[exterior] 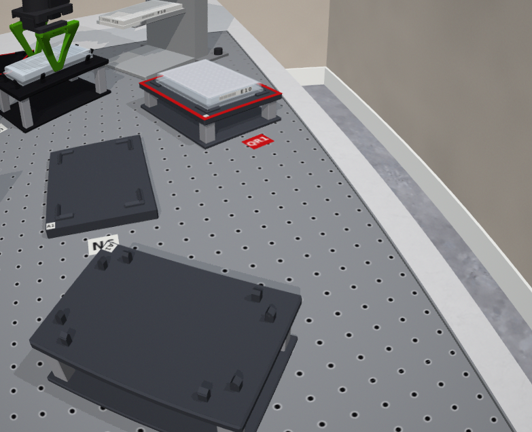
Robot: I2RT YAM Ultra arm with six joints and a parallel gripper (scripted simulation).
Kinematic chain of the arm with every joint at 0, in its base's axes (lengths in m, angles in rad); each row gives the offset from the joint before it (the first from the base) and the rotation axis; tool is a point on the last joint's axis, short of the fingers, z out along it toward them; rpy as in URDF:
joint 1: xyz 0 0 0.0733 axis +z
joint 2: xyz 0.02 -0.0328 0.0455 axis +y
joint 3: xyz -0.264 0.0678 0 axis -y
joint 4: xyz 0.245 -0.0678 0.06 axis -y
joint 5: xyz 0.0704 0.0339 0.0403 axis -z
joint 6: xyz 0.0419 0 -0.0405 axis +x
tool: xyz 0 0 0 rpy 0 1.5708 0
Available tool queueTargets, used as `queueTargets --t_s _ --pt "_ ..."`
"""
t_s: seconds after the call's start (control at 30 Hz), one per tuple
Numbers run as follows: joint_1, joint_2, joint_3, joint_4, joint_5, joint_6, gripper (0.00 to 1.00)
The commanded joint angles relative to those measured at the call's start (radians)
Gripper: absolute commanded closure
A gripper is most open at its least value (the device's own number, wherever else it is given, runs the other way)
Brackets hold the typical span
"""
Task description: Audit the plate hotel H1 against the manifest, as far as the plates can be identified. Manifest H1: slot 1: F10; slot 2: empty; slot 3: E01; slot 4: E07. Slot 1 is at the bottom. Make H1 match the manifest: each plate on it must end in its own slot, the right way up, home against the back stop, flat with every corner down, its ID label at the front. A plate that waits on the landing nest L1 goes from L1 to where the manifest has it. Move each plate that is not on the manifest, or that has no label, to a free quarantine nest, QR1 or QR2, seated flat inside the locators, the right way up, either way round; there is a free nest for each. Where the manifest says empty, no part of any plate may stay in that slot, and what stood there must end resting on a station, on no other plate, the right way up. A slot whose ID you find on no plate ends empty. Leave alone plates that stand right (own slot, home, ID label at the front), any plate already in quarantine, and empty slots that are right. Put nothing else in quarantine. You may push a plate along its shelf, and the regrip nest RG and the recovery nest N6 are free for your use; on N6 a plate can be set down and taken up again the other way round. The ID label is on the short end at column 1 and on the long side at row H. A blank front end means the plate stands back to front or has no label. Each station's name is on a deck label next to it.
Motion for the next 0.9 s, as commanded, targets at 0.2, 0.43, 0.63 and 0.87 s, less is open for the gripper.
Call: queueTargets --t_s 0.2,0.43,0.63,0.87 --pt "-0.030 -0.011 0.033 -0.047 -0.009 -0.028 0.14" --pt "-0.049 -0.012 0.054 -0.083 -0.016 -0.050 0.14" --pt "-0.059 -0.012 0.066 -0.104 -0.020 -0.063 0.14" --pt "-0.079 -0.011 0.088 -0.141 -0.027 -0.086 0.14"
